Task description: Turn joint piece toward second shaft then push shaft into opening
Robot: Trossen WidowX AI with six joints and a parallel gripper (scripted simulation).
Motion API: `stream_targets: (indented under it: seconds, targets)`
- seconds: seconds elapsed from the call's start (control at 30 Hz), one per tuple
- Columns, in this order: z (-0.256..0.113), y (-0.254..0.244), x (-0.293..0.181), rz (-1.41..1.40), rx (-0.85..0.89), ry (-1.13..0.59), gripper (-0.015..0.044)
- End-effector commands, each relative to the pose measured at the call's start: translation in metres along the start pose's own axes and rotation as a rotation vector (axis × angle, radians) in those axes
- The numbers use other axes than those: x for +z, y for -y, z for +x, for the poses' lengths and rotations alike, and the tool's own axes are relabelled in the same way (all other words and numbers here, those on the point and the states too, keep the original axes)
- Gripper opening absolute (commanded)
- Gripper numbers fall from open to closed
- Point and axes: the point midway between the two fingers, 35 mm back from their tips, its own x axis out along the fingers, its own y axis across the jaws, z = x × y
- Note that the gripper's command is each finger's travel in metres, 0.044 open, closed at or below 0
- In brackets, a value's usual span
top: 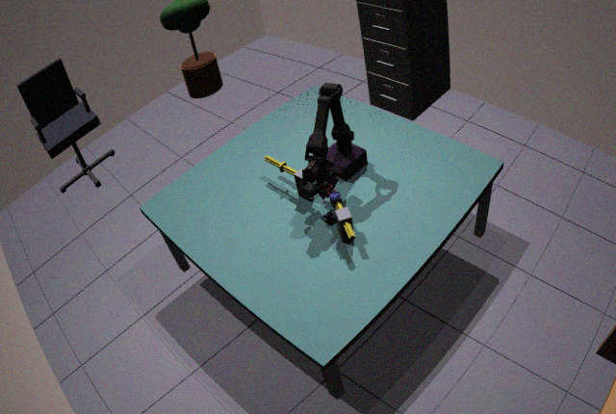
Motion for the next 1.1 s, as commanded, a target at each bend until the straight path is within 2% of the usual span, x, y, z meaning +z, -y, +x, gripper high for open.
stream_targets:
  seconds: [0.0, 0.83, 0.9, 1.07]
  targets:
    - [0.0002, 0.0001, 0.0005, 0.004, 0.000, 0.003, 0.0182]
    - [0.0002, 0.0001, 0.0005, 0.004, 0.000, 0.003, 0.0182]
    - [0.0000, 0.0000, 0.0000, 0.000, 0.000, 0.000, 0.0147]
    - [0.0000, 0.0000, 0.0000, 0.000, 0.000, 0.000, 0.0147]
